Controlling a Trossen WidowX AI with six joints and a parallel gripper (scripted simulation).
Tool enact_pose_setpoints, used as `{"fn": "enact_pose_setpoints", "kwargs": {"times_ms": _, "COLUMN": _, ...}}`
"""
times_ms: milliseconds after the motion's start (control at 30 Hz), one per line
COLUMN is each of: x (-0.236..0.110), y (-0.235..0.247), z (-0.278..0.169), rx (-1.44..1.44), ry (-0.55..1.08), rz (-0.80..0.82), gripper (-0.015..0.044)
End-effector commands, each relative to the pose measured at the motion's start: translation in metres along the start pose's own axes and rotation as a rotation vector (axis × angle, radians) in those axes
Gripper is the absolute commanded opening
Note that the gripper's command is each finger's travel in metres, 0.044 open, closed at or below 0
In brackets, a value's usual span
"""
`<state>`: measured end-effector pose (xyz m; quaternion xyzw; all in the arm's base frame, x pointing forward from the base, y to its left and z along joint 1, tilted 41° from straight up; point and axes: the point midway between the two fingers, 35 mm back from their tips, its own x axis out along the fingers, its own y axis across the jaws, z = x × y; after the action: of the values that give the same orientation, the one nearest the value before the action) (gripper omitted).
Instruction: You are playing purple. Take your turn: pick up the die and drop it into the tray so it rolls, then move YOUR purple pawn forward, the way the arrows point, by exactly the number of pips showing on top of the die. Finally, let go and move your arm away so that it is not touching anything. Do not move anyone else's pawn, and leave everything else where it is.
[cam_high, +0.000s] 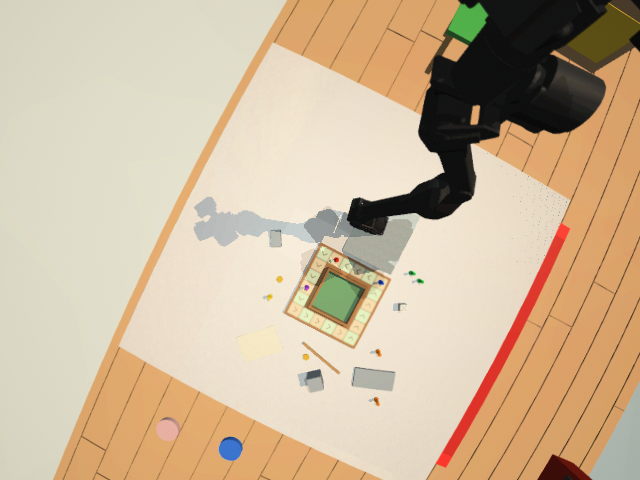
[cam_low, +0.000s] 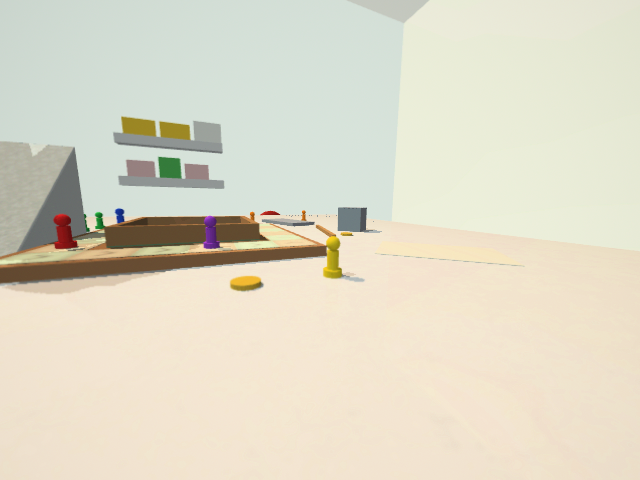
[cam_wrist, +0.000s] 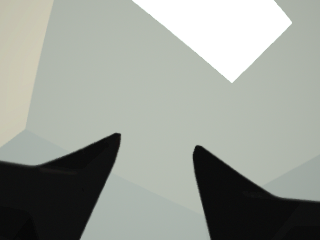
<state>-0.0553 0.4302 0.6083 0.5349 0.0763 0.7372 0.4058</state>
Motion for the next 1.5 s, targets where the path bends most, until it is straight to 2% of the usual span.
{"fn": "enact_pose_setpoints", "kwargs": {"times_ms": 0, "x": -0.006, "y": 0.063, "z": 0.012, "rx": 0.132, "ry": -0.021, "rz": 0.137, "gripper": 0.0275}}
{"fn": "enact_pose_setpoints", "kwargs": {"times_ms": 200, "x": -0.031, "y": 0.129, "z": 0.058, "rx": 0.221, "ry": -0.137, "rz": 0.308, "gripper": 0.0275}}
{"fn": "enact_pose_setpoints", "kwargs": {"times_ms": 433, "x": -0.059, "y": 0.191, "z": 0.088, "rx": 0.420, "ry": -0.158, "rz": 0.480, "gripper": 0.0275}}
{"fn": "enact_pose_setpoints", "kwargs": {"times_ms": 667, "x": -0.118, "y": 0.277, "z": 0.148, "rx": 0.717, "ry": -0.168, "rz": 0.764, "gripper": 0.0275}}
{"fn": "enact_pose_setpoints", "kwargs": {"times_ms": 867, "x": -0.181, "y": 0.325, "z": 0.212, "rx": 0.960, "ry": -0.169, "rz": 1.012, "gripper": 0.0275}}
{"fn": "enact_pose_setpoints", "kwargs": {"times_ms": 1033, "x": -0.240, "y": 0.344, "z": 0.272, "rx": 1.159, "ry": -0.167, "rz": 1.229, "gripper": 0.0275}}
{"fn": "enact_pose_setpoints", "kwargs": {"times_ms": 1200, "x": -0.262, "y": 0.335, "z": 0.296, "rx": 1.275, "ry": -0.200, "rz": 1.274, "gripper": 0.0275}}
{"fn": "enact_pose_setpoints", "kwargs": {"times_ms": 1467, "x": -0.331, "y": 0.317, "z": 0.369, "rx": 1.478, "ry": -0.214, "rz": 1.544, "gripper": 0.0275}}
